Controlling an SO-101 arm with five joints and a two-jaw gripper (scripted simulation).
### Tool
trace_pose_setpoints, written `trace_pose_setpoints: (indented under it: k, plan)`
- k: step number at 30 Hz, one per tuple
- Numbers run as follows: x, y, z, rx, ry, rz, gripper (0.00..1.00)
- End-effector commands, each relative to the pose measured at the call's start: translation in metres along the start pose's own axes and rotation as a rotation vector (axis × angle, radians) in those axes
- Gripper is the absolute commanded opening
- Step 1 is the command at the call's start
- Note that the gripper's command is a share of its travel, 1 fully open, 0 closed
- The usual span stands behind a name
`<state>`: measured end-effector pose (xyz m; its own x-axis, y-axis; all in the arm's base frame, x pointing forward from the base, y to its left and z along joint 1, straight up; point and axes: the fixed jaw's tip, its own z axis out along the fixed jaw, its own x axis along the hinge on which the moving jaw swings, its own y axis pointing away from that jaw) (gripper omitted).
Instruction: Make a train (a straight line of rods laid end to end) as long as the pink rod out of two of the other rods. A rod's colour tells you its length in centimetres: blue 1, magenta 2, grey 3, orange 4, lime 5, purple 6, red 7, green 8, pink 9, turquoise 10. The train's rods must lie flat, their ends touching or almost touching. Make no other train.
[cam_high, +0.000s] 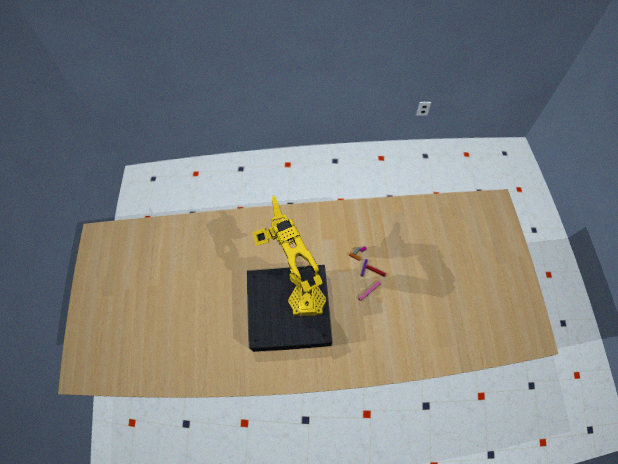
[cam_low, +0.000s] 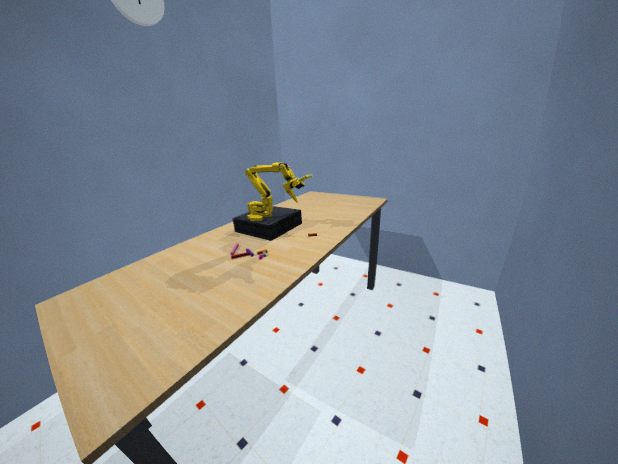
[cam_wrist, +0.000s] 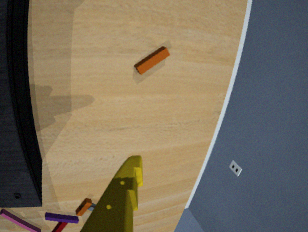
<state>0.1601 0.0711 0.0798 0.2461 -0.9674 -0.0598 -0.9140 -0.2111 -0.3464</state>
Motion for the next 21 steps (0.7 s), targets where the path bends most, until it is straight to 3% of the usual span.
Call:
trace_pose_setpoints:
  k: [1,21]
  plan:
    - [-0.0001,-0.0005,-0.0005,0.01,-0.003,-0.012,1.0]
    - [0.0032,0.0036,-0.0058,0.008,0.002,-0.027,1.0]
